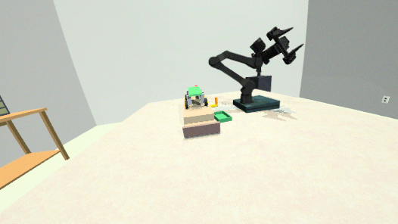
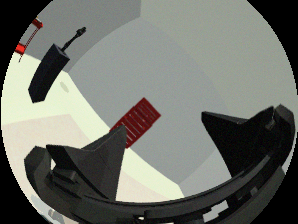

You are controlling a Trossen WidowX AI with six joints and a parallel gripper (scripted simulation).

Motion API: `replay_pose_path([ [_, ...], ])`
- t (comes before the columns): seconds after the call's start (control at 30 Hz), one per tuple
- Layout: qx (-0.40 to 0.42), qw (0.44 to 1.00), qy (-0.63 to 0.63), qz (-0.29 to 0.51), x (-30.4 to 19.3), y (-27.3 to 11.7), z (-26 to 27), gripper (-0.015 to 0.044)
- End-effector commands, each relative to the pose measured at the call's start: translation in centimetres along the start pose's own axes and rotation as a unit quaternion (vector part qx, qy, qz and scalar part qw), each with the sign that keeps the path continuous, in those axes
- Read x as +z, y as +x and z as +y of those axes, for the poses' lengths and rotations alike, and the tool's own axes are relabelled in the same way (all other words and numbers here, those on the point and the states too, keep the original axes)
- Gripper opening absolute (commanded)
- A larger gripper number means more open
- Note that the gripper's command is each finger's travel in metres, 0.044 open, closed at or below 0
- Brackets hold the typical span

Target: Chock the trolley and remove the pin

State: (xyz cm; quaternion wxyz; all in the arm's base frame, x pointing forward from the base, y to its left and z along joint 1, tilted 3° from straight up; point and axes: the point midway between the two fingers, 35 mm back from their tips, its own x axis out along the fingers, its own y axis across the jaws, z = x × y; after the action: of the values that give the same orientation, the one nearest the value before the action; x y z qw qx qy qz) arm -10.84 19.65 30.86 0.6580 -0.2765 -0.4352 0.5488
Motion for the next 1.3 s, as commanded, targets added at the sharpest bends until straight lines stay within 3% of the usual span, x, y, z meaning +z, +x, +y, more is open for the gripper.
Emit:
replay_pose_path([
  [0.0,0.0,1.0,-0.001,0.001,0.0,0.0,0.0,0.0374],
  [0.23,-0.014,0.998,-0.05,0.035,-1.3,1.6,-0.4,0.019],
  [1.27,-0.004,0.908,-0.307,0.284,-14.5,8.3,-5.1,0.019],
])
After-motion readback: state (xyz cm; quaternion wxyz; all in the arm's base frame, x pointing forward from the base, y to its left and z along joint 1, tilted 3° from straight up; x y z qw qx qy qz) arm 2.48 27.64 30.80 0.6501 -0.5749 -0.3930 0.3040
